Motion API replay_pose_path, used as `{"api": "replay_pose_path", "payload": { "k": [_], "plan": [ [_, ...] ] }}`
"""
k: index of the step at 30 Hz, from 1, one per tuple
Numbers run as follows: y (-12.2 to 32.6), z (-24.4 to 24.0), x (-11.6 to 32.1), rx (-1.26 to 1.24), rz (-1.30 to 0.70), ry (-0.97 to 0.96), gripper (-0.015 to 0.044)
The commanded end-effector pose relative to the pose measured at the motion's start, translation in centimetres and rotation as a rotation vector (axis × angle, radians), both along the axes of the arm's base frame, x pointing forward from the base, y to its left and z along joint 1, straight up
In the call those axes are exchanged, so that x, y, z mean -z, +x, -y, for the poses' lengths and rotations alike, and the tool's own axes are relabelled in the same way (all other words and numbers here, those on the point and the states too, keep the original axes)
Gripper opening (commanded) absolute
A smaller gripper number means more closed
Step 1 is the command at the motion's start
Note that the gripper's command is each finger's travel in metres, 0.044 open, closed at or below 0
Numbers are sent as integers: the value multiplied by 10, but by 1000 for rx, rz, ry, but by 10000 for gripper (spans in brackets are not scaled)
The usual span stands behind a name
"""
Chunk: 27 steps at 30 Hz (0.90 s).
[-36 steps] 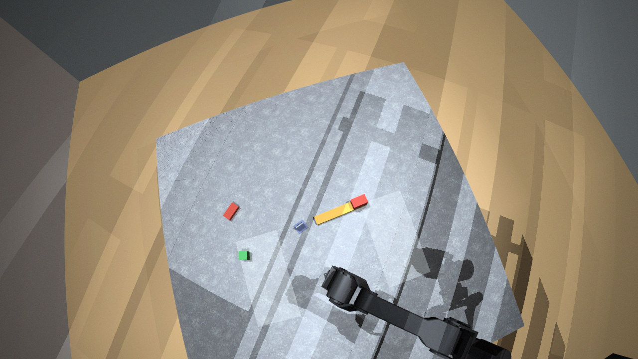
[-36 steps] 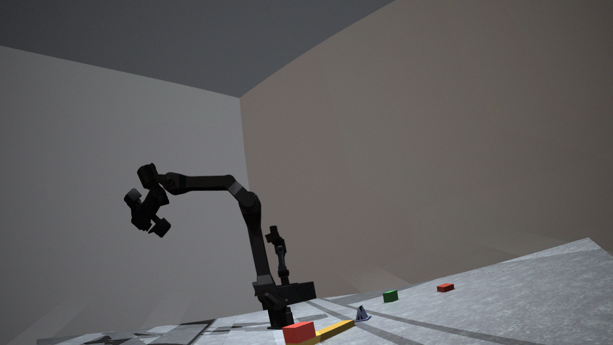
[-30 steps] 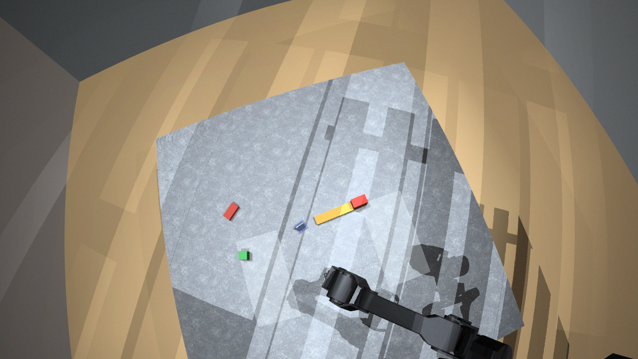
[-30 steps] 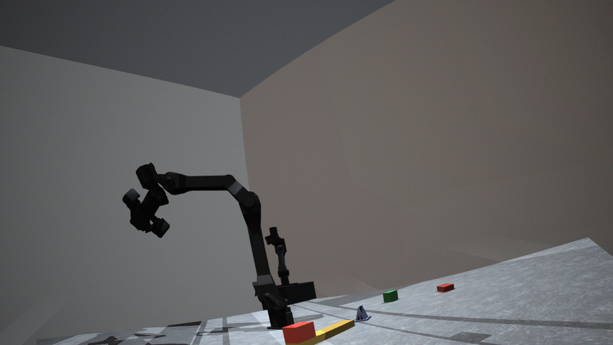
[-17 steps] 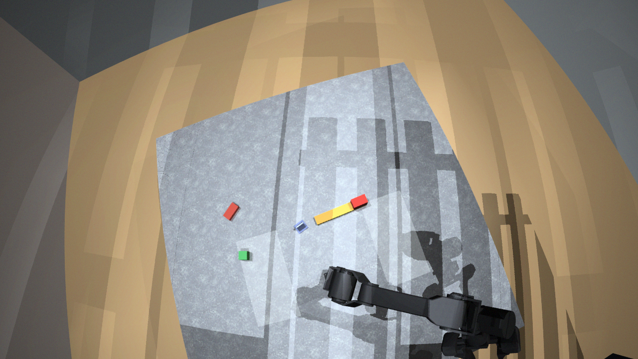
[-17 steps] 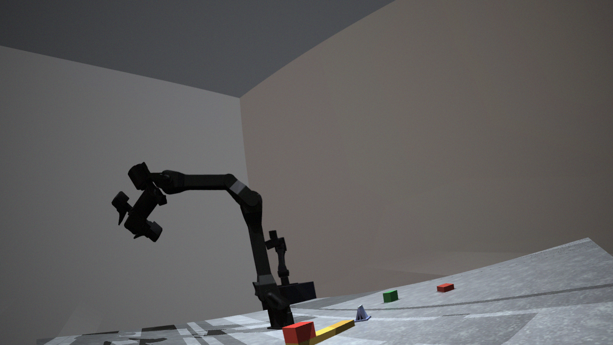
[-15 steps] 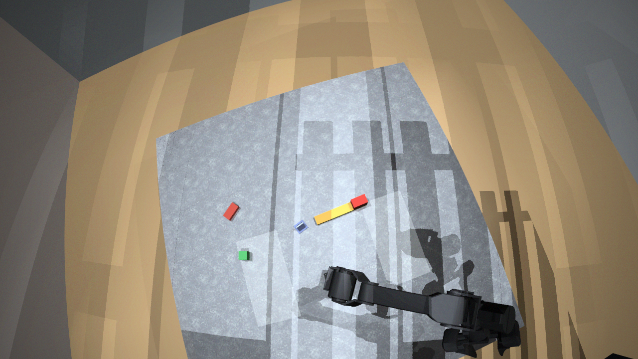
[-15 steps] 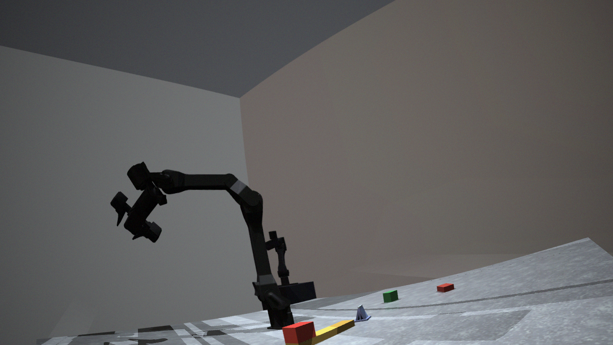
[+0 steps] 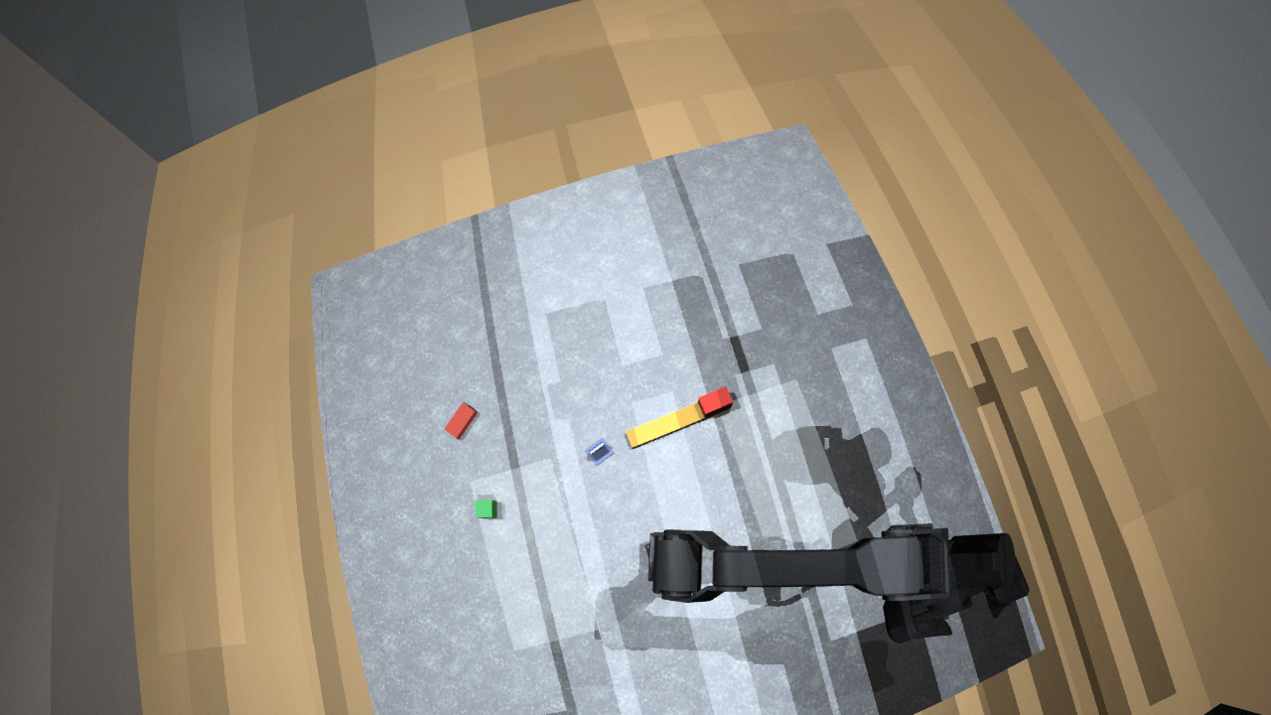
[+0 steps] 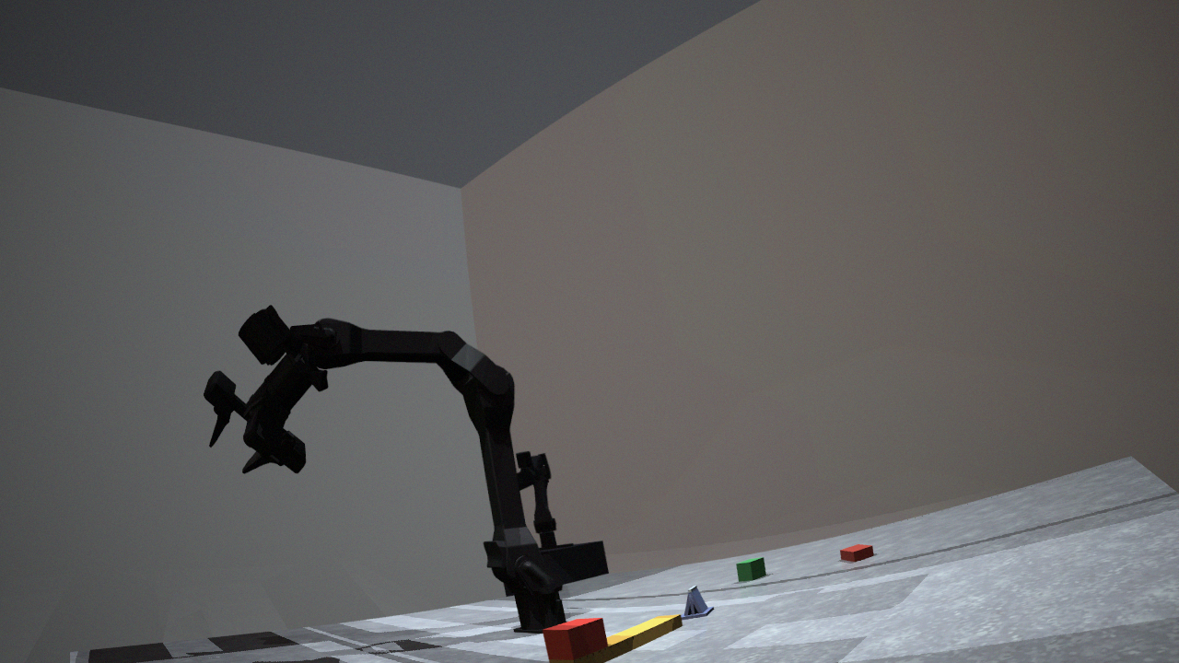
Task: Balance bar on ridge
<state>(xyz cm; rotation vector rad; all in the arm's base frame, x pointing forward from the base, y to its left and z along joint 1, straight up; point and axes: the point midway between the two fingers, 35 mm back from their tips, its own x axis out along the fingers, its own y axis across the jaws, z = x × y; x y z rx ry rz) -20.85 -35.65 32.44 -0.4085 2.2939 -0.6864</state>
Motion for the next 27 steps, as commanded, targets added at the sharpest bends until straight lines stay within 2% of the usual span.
{"api": "replay_pose_path", "payload": {
  "k": [1,14,27],
  "plan": [
    [29,10,9,-90,25,30,315],
    [113,28,38,-334,90,134,315],
    [196,24,66,-573,139,254,315]
  ]
}}
